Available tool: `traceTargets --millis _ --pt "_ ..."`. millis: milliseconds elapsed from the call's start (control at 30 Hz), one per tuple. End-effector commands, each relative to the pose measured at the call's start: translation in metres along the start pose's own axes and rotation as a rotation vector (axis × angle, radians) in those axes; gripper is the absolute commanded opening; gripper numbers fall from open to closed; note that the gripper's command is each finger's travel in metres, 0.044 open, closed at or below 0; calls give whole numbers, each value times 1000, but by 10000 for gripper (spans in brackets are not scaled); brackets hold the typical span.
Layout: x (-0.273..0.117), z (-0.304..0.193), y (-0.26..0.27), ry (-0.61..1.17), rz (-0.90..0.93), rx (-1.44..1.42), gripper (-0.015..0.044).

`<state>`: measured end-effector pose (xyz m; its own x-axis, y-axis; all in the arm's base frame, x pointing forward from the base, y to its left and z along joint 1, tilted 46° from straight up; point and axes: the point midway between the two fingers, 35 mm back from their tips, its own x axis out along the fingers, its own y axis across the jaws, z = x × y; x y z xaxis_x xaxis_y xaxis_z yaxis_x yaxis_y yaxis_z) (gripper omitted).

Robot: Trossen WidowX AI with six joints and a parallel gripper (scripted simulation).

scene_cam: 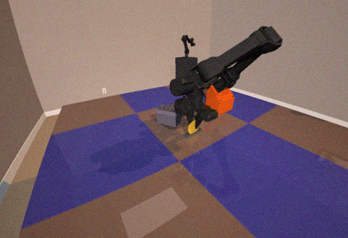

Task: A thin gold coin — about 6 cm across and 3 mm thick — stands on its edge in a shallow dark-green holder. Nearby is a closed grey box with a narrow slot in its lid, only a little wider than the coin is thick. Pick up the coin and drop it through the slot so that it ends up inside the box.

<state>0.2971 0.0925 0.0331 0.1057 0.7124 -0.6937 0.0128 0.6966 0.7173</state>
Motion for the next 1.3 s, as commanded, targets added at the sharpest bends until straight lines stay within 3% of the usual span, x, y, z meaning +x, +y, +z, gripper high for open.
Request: traceTargets --millis 0,400,600,1267 --pt "9 -3 -1 8 0 10 161" --pt "25 -5 0 8 3 10 161" --pt "25 -5 0 8 3 10 3" --pt "13 -3 -2 11 -3 13 0"
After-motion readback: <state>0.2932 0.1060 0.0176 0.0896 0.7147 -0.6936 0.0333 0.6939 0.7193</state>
